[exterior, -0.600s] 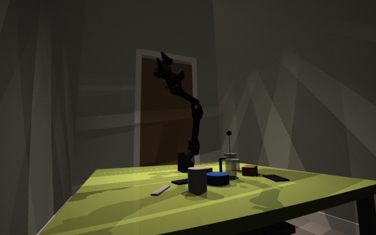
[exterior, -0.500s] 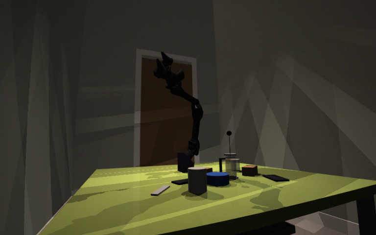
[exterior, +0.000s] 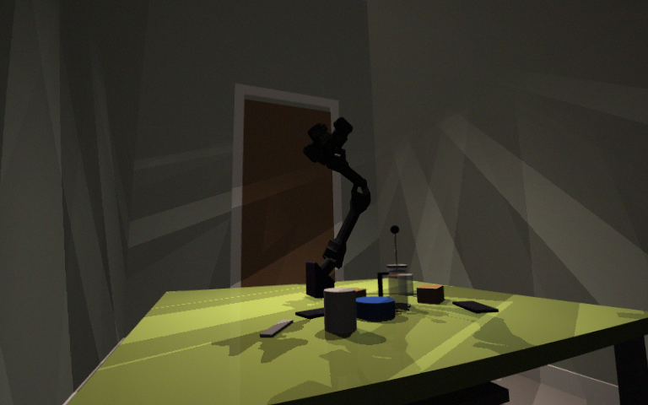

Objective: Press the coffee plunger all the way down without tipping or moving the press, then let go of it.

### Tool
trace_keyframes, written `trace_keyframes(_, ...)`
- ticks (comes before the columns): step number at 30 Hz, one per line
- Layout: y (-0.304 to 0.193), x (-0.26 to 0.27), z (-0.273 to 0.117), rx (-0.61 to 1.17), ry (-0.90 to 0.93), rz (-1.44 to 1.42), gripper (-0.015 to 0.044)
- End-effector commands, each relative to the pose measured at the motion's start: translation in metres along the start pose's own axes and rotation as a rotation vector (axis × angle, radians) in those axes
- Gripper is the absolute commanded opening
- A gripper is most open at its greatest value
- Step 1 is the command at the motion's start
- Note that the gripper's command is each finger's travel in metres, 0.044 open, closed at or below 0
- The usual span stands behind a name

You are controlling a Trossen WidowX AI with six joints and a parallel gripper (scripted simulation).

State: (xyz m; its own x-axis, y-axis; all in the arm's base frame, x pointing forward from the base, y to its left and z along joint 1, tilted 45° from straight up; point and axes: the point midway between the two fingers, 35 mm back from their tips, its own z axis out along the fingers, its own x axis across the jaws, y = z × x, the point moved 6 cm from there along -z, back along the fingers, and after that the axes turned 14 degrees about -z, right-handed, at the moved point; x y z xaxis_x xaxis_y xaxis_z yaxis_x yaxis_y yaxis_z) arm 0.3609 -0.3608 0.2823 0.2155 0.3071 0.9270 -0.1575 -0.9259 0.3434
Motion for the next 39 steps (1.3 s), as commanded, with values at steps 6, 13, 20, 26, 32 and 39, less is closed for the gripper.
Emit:
trace_keyframes(6, -0.107, 0.036, -0.041, 0.396, 0.158, -0.417, 0.0440)
trace_keyframes(13, -0.189, 0.054, -0.094, 0.634, 0.445, -0.701, 0.0440)
trace_keyframes(20, -0.227, 0.055, -0.128, 0.710, 0.629, -0.815, 0.0440)
trace_keyframes(26, -0.264, 0.035, -0.132, 0.711, 0.630, -0.817, 0.0440)
trace_keyframes(32, -0.275, 0.029, -0.137, 0.708, 0.634, -0.815, 0.0440)
trace_keyframes(39, -0.282, 0.031, -0.131, 0.710, 0.633, -0.816, 0.0440)
